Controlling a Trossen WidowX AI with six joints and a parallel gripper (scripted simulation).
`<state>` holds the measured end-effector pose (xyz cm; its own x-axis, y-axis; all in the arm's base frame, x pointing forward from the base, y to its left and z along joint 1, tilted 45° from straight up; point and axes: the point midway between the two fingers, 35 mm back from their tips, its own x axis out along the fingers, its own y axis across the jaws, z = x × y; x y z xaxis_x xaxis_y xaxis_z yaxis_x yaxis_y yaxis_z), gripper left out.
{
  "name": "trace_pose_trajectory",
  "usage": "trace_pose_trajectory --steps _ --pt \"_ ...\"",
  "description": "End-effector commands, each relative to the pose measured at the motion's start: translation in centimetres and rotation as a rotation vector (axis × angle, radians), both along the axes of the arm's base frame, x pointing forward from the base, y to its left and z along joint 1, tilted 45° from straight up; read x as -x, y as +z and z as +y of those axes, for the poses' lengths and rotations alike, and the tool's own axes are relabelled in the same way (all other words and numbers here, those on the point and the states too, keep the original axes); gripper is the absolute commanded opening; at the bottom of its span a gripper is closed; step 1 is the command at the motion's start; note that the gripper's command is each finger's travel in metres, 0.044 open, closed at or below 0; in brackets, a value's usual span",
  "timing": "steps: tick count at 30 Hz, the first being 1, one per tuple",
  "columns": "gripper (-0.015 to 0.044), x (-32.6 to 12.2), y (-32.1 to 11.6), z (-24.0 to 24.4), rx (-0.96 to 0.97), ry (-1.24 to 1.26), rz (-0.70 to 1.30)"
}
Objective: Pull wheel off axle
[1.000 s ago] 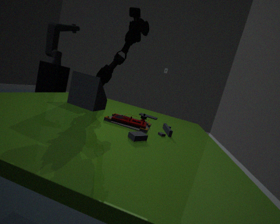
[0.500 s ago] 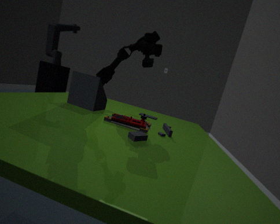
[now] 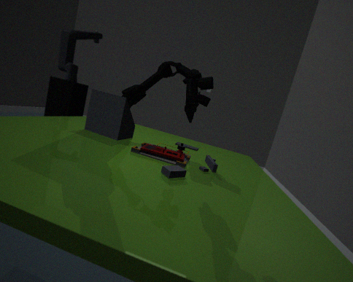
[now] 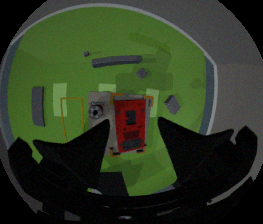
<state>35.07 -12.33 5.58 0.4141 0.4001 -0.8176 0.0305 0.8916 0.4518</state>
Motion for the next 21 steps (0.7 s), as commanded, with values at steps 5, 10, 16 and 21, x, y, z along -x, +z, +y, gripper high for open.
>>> trace_pose_trajectory --steps 5,10,16,21 --pt "0.03 -0.7 -2.2 9.0 -0.312 0.074 0.205" --pt "0.03 -0.7 -2.2 9.0 -0.312 0.074 0.205" --pt "0.03 -1.1 -1.5 9.6 -0.313 0.074 0.205" --pt "0.03 -1.2 -1.8 9.8 -0.313 0.074 0.205"
